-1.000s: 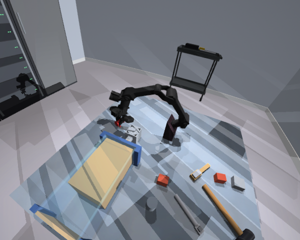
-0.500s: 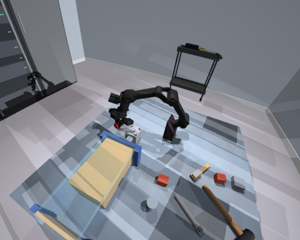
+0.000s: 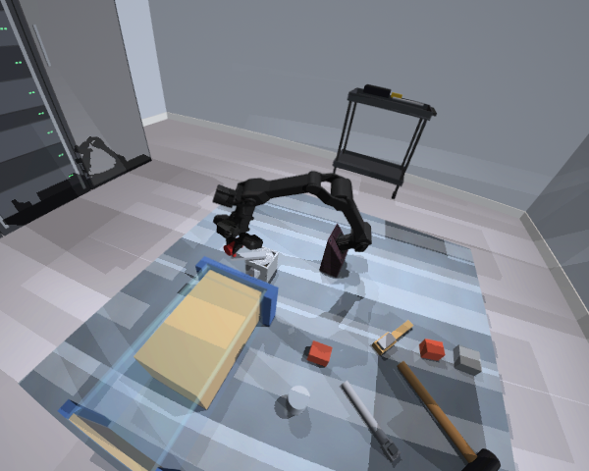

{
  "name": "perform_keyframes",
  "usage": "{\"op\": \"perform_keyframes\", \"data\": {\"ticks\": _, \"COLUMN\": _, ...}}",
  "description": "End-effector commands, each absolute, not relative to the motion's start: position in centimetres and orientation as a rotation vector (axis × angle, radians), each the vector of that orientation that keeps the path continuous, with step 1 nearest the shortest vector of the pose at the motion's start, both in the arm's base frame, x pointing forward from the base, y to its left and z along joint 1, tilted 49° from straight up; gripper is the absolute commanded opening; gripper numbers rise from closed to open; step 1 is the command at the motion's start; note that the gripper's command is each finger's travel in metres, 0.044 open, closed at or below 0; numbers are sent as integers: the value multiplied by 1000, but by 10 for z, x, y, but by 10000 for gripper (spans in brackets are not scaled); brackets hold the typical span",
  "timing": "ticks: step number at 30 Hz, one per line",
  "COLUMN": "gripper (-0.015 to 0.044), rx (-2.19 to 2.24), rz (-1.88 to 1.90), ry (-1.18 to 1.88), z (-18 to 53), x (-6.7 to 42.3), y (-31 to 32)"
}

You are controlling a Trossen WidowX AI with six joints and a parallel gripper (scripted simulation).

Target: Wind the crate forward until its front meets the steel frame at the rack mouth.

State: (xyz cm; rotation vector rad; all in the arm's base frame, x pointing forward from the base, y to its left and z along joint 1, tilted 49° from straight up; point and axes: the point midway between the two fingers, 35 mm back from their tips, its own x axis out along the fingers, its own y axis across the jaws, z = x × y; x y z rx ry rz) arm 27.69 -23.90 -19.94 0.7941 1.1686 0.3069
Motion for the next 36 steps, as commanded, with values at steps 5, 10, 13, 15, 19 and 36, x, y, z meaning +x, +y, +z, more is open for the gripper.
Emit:
{"op": "perform_keyframes", "data": {"ticks": 5, "gripper": 0, "rx": 806, "rz": 344, "ry": 1149, "z": -186, "x": 294, "y": -222}}
{"op": "perform_keyframes", "data": {"ticks": 10, "gripper": 0, "rx": 807, "rz": 344, "ry": 1148, "z": -182, "x": 297, "y": -218}}
{"op": "perform_keyframes", "data": {"ticks": 13, "gripper": 0, "rx": 807, "rz": 344, "ry": 1148, "z": -180, "x": 299, "y": -216}}
{"op": "perform_keyframes", "data": {"ticks": 15, "gripper": 0, "rx": 807, "rz": 344, "ry": 1148, "z": -178, "x": 300, "y": -215}}
{"op": "perform_keyframes", "data": {"ticks": 19, "gripper": 0, "rx": 808, "rz": 345, "ry": 1148, "z": -175, "x": 301, "y": -212}}
{"op": "perform_keyframes", "data": {"ticks": 36, "gripper": 0, "rx": 809, "rz": 346, "ry": 1148, "z": -162, "x": 307, "y": -198}}
